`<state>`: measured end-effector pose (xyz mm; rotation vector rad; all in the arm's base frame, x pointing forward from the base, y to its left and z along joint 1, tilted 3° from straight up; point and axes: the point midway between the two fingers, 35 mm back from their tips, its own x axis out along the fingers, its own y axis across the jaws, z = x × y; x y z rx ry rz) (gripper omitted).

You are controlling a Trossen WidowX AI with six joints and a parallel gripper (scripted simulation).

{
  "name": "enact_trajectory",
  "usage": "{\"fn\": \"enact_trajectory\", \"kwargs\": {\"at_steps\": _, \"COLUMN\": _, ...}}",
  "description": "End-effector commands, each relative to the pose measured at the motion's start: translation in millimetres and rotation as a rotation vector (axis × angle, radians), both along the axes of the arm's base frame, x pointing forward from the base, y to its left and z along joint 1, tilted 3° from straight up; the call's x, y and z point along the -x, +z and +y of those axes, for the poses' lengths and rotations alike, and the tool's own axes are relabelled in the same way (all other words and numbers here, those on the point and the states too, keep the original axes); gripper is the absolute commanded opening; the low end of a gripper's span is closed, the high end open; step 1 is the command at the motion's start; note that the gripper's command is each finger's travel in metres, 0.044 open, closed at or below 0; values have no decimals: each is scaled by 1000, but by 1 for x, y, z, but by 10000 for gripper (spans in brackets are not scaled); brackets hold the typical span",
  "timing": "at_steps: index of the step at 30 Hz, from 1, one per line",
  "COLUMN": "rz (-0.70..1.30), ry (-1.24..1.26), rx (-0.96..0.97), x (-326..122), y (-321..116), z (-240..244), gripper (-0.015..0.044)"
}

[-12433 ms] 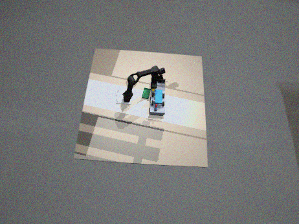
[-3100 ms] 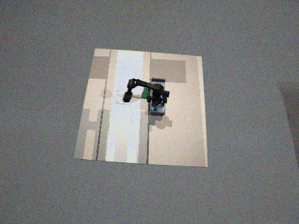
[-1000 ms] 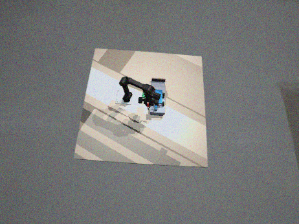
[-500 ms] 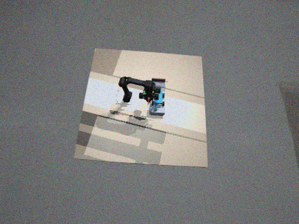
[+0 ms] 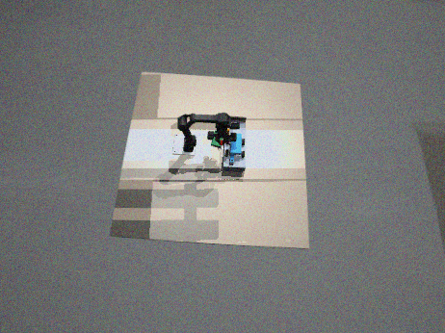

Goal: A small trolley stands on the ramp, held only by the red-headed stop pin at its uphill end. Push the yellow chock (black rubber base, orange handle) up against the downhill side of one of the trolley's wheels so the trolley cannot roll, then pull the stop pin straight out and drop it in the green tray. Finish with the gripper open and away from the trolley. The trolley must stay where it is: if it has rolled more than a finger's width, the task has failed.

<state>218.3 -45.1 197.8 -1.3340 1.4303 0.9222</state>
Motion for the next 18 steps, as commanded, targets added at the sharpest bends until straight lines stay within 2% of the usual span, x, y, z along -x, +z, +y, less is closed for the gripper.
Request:
{"fn": "enact_trajectory", "kwargs": {"at_steps": 1, "rz": 4, "ry": -4, "rx": 3, "x": -1, "y": -2, "z": 13, "gripper": 0}}
{"fn": "enact_trajectory", "kwargs": {"at_steps": 18, "rz": 4, "ry": -4, "rx": -4, "x": -7, "y": -13, "z": 75, "gripper": 0}}
